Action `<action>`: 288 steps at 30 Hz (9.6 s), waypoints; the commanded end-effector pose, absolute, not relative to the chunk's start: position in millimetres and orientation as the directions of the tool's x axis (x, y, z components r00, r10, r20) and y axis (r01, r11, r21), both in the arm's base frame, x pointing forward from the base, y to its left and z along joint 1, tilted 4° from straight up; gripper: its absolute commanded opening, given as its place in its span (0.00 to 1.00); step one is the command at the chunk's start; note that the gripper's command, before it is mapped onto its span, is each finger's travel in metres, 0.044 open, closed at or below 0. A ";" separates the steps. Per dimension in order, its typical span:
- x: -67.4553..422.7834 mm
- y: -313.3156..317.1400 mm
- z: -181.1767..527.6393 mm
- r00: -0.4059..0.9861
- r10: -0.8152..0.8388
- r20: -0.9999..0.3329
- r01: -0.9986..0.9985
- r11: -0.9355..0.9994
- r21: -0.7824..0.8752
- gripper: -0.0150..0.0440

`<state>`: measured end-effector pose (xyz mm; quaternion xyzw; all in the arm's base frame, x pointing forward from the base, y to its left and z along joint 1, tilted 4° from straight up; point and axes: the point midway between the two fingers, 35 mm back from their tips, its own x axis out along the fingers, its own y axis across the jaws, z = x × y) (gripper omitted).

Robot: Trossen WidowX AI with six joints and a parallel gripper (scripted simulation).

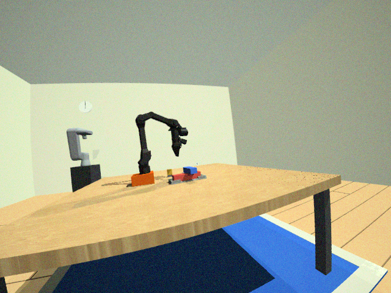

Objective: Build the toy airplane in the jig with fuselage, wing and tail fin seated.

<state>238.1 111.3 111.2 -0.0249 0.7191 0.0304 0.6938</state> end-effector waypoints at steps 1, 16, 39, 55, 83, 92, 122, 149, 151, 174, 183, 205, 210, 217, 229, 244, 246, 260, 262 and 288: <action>203.0 141.1 109.8 -0.043 0.013 -0.999 -0.071 0.997 0.016 1.00; 162.0 164.3 50.8 -0.050 0.014 -0.999 -0.072 0.997 0.018 1.00; 161.1 165.7 13.7 -0.050 0.014 -0.999 -0.072 0.997 0.018 1.00; 158.9 165.2 -11.7 -0.050 0.014 -0.999 -0.072 0.997 0.018 1.00; 158.1 164.9 -16.8 -0.051 0.014 -0.999 -0.072 0.997 0.017 0.25; 161.4 167.2 -1.3 -0.052 0.008 -0.999 -0.072 0.997 0.011 0.25; 168.1 167.6 91.1 -0.050 0.013 -0.999 -0.072 0.997 0.017 0.25; 193.4 132.6 106.6 -0.039 0.018 -0.999 -0.062 0.998 0.021 0.25; 197.3 127.4 105.3 -0.038 0.018 -0.999 -0.068 0.997 0.020 0.25; 229.5 59.8 90.0 -0.031 0.008 -0.999 -0.138 0.990 0.013 0.25; 236.1 31.1 84.2 -0.027 0.004 -1.000 -0.160 0.987 0.008 0.25; 234.8 -39.9 69.5 -0.038 -0.006 -0.999 -0.229 0.973 0.003 0.25; 231.7 -55.7 66.4 -0.040 -0.006 -0.999 -0.246 0.969 0.004 0.25; 225.4 -76.9 62.1 -0.043 -0.006 -0.999 -0.270 0.963 0.006 0.25; 219.1 -93.6 58.8 -0.046 -0.007 -0.999 -0.286 0.958 0.007 0.36; 219.1 -94.6 58.4 -0.046 -0.007 -0.999 -0.286 0.958 0.007 0.36; 219.2 -94.7 56.2 -0.046 -0.007 -0.999 -0.286 0.958 0.007 0.36; 218.6 -95.1 33.5 -0.046 -0.007 -0.999 -0.286 0.958 0.007 0.36; 218.4 -95.1 30.3 -0.046 -0.007 -0.999 -0.286 0.958 0.007 0.36; 217.3 -94.1 20.1 -0.046 -0.001 -0.999 -0.281 0.960 0.012 0.52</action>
